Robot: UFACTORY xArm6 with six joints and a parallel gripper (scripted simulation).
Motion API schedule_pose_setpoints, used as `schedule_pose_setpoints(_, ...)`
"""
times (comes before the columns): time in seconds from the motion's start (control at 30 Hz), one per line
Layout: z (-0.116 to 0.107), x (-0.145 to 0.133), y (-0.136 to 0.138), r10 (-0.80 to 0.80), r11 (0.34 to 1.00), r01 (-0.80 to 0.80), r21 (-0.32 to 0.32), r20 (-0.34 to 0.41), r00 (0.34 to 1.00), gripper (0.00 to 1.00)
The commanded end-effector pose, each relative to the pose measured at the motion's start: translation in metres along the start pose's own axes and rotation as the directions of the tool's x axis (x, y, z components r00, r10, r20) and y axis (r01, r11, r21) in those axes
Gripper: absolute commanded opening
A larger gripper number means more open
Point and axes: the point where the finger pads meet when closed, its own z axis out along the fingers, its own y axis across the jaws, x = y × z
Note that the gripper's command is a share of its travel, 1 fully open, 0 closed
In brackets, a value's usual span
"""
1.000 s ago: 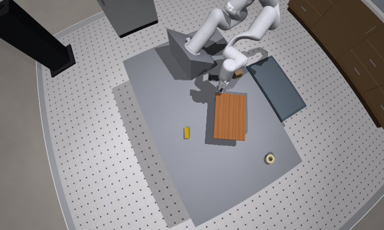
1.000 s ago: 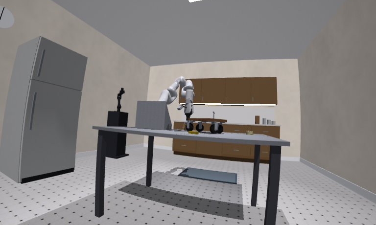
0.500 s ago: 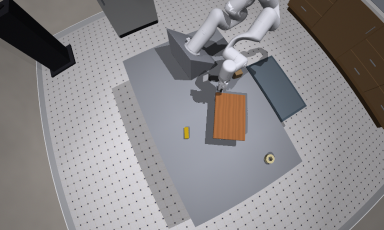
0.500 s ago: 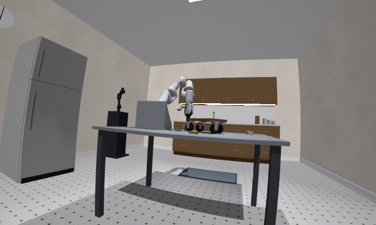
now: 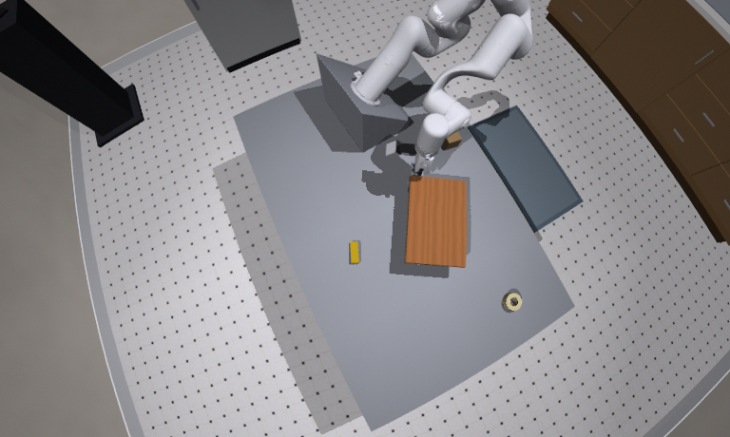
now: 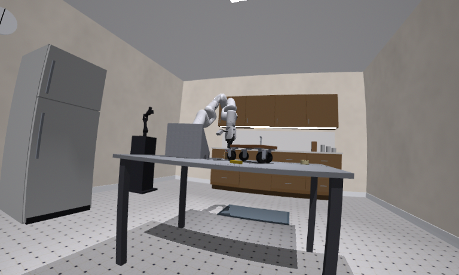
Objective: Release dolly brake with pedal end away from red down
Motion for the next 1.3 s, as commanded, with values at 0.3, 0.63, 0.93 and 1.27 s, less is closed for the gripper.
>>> schedule_pose_setpoints(0.3,-0.0007,-0.0009,-0.0016,-0.001,1.0,0.001,0.002,0.001,1.0,0.0)
schedule_pose_setpoints(0.63,-0.0007,-0.0009,-0.0016,-0.001,1.0,0.001,0.002,0.001,1.0,0.0)
schedule_pose_setpoints(0.93,0.0,-0.0009,-0.0016,-0.001,1.0,0.001,0.002,0.001,1.0,0.0)
schedule_pose_setpoints(1.27,0.0027,-0.0009,-0.0016,-0.001,1.0,0.001,0.002,0.001,1.0,0.0)
